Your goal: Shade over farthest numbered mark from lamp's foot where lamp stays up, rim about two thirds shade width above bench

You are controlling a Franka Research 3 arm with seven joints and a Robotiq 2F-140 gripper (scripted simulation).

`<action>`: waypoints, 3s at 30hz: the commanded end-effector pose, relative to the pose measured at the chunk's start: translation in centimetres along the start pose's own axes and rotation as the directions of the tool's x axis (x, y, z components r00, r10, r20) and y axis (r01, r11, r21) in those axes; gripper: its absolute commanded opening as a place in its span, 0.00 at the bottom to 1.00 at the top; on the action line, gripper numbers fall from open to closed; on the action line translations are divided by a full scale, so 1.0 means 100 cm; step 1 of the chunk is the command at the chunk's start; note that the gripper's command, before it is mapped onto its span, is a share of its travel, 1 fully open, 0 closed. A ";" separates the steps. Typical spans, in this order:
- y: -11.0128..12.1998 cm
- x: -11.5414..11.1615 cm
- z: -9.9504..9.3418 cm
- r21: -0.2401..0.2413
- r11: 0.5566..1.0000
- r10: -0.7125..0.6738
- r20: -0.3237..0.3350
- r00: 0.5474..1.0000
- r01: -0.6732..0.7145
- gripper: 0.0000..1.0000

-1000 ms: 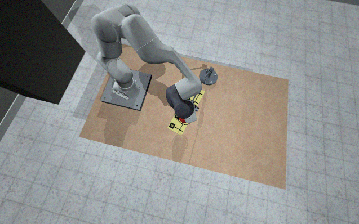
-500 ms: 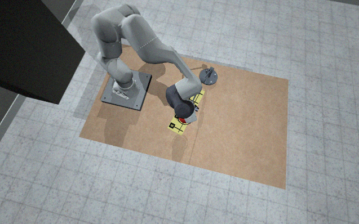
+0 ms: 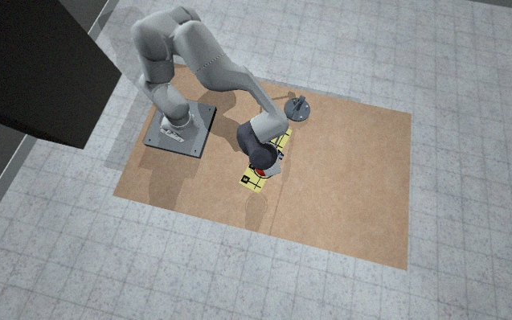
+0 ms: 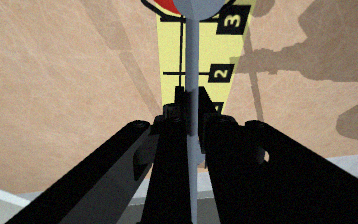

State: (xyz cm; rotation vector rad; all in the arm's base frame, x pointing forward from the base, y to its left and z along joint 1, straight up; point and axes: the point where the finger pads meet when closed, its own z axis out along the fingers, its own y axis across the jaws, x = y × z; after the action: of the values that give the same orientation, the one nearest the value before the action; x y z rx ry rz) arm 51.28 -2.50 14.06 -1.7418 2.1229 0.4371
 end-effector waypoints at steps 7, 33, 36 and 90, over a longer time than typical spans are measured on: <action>-0.009 0.017 -0.012 0.023 1.000 0.004 -0.013 1.000 -0.004 0.10; -0.003 0.004 -0.003 0.002 1.000 0.000 -0.002 1.000 0.000 1.00; -0.003 0.004 -0.004 0.003 1.000 0.000 -0.003 1.000 0.000 1.00; -0.003 0.004 -0.004 0.003 1.000 -0.001 -0.003 1.000 0.001 1.00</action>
State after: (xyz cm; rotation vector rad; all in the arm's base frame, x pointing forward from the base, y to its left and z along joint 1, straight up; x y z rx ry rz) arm 51.48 -3.08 14.17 -1.7433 2.1236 0.4308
